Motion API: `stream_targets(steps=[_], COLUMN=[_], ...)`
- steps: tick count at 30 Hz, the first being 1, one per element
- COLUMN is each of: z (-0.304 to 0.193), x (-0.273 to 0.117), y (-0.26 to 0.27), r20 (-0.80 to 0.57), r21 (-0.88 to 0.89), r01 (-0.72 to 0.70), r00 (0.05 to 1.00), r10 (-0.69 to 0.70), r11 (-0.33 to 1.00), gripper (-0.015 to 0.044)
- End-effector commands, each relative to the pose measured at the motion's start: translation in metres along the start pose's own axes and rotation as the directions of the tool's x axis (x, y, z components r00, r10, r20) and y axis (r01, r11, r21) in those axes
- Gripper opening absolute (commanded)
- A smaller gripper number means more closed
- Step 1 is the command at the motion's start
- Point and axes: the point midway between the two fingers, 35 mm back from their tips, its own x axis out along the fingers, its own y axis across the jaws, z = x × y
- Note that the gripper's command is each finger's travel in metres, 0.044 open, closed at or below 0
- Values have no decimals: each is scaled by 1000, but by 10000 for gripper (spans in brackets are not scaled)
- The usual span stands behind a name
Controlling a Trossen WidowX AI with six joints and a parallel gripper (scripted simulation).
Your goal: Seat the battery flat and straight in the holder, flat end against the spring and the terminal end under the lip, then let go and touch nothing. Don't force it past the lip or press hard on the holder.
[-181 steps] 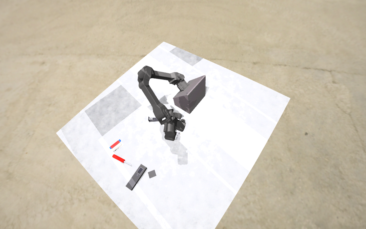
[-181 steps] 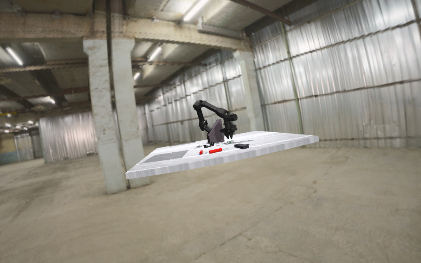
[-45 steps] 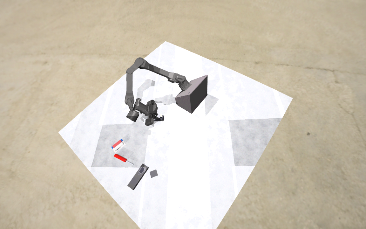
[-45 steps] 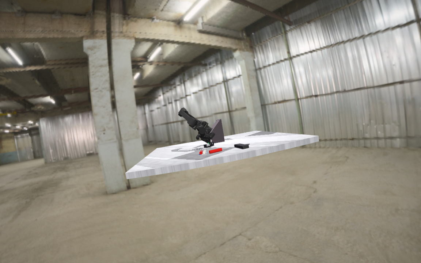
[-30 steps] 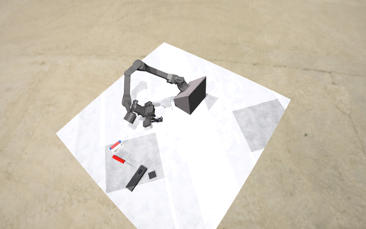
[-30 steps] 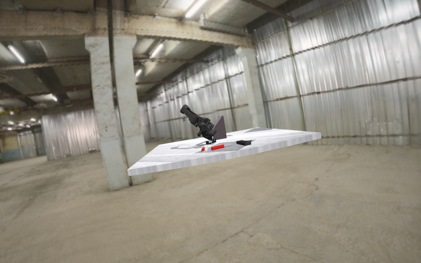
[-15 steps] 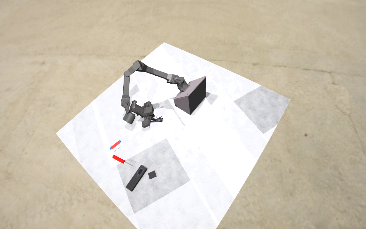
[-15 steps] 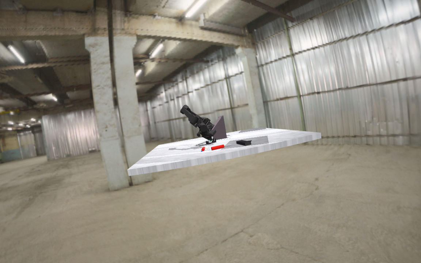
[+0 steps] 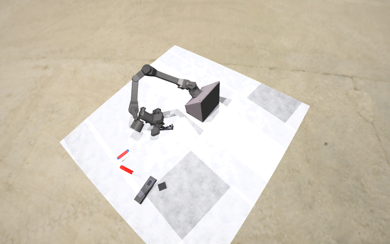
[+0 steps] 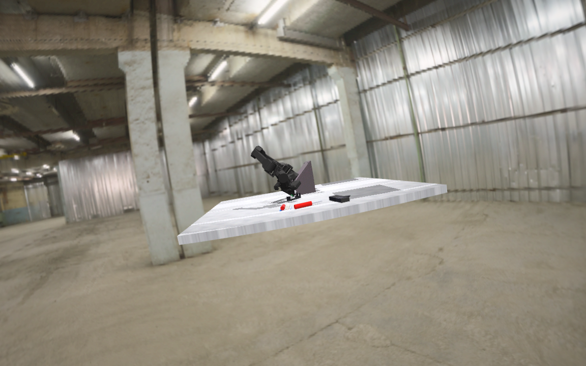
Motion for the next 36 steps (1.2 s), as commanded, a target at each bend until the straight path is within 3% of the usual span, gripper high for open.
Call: stream_targets(steps=[1,36], z=[-3,2], x=[1,13], y=[-2,-5], r20=[-43,-275], r21=[3,3], r01=[1,-5], r00=[999,961], r10=[-1,5], r11=[1000,1000], gripper=[61,61])
